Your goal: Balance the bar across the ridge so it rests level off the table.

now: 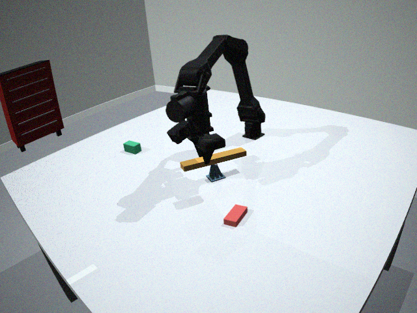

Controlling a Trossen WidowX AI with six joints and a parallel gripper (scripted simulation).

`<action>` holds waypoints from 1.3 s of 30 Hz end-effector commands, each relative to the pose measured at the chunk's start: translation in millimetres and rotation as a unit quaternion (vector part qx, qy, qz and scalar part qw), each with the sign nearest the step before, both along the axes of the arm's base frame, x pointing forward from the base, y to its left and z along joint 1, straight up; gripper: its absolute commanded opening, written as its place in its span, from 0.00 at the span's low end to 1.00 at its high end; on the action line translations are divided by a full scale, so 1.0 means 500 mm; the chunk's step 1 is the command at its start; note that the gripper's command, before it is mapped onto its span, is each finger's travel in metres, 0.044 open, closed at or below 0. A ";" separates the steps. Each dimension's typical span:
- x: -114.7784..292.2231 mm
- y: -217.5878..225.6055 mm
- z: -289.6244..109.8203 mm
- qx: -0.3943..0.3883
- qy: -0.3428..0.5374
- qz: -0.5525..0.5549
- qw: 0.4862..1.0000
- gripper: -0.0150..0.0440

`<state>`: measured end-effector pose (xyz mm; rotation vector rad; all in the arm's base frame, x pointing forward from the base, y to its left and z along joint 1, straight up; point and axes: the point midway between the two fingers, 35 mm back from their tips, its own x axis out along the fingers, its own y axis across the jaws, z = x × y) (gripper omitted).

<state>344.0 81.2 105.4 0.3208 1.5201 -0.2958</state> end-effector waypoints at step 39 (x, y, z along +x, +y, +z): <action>0.000 -0.001 -0.008 -0.001 0.000 -0.001 1.000 0.25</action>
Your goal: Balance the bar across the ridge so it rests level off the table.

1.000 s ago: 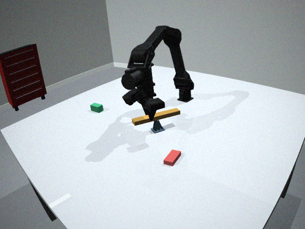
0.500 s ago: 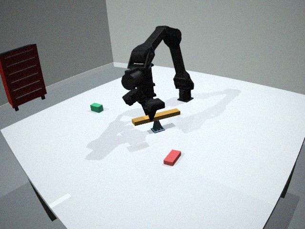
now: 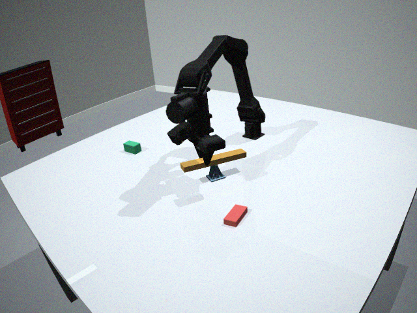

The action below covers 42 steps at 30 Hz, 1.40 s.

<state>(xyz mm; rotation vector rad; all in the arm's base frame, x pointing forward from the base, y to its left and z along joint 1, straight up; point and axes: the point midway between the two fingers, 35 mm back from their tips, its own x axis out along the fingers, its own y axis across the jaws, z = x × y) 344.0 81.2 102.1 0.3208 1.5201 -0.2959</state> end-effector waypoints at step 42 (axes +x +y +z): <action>0.000 -0.001 -0.009 -0.001 0.000 -0.001 1.000 0.25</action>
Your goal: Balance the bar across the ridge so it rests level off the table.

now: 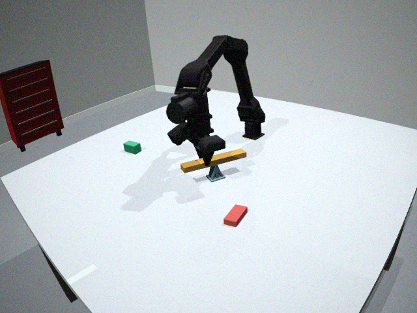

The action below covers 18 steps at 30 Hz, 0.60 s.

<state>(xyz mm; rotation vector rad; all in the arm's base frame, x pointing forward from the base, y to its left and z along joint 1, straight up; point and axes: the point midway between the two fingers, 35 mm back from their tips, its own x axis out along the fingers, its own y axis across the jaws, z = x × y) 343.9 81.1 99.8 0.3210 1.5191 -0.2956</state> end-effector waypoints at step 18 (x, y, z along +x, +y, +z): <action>0.000 -0.001 -0.007 -0.001 0.001 -0.001 1.000 0.25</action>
